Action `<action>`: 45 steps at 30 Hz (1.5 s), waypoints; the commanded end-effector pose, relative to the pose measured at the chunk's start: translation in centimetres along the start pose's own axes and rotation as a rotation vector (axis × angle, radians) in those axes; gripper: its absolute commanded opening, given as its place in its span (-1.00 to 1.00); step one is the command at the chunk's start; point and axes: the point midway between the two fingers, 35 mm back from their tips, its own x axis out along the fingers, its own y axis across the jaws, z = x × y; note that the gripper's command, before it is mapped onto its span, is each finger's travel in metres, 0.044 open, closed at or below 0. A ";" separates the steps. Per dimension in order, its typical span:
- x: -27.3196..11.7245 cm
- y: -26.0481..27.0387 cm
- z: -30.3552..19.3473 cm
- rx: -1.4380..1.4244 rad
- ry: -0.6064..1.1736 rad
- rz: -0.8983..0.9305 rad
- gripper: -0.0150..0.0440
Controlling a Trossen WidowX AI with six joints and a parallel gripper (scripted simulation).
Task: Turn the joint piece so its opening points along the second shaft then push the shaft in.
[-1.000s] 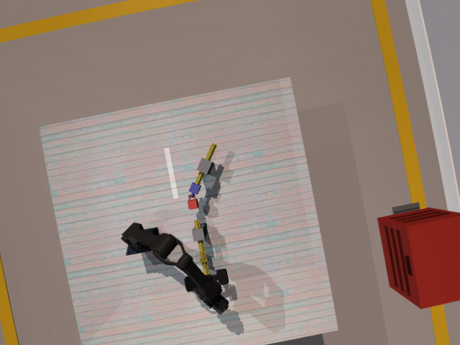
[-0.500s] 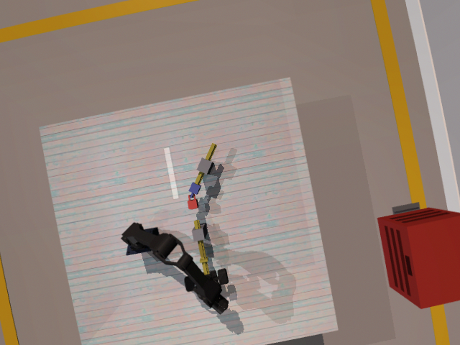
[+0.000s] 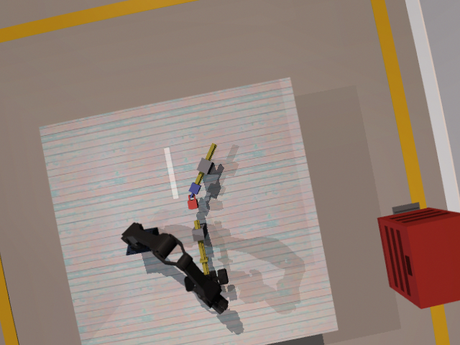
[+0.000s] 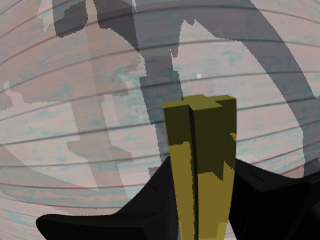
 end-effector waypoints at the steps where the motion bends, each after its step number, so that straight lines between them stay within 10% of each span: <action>1: 0.0 0.0 0.0 0.004 0.005 0.032 -0.26; 45: 0.1 0.0 -4.8 0.005 0.008 0.036 -0.49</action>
